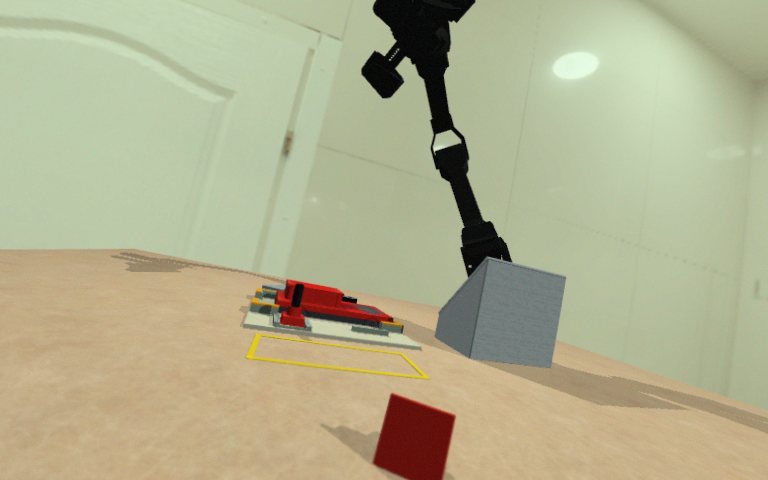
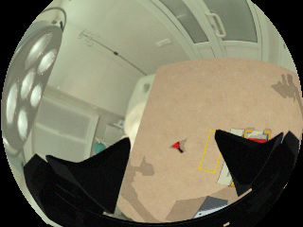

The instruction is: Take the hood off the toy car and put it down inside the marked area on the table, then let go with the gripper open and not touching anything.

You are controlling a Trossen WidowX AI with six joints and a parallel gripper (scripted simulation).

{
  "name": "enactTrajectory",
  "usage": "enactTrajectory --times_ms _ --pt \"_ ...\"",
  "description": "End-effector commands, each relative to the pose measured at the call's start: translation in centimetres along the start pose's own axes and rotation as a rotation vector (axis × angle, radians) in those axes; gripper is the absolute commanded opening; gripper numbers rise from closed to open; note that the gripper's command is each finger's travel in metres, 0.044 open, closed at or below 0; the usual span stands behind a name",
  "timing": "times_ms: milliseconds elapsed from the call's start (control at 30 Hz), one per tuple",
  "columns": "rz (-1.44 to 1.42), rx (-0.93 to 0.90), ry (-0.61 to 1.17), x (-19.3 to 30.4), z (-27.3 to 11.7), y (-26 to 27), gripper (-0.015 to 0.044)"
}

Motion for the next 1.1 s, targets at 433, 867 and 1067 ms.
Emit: enactTrajectory --times_ms 433,867,1067 --pt "0.092 0.409 0.275 2.0 7.0 -13.5 0.044" --pt "0.121 0.648 0.572 7.2 8.8 -23.5 0.044" --pt "0.113 0.682 0.636 8.4 9.0 -25.0 0.044"
Point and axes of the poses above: the point midway between the two fingers, 35 mm back from their tips, its own z axis out along the fingers, its own y axis across the jaws, x = y × z, the point moved 10 cm from there along -z, back along the fingers, and after that the axes turned 2 degrees about -z, right-handed, at the moved point
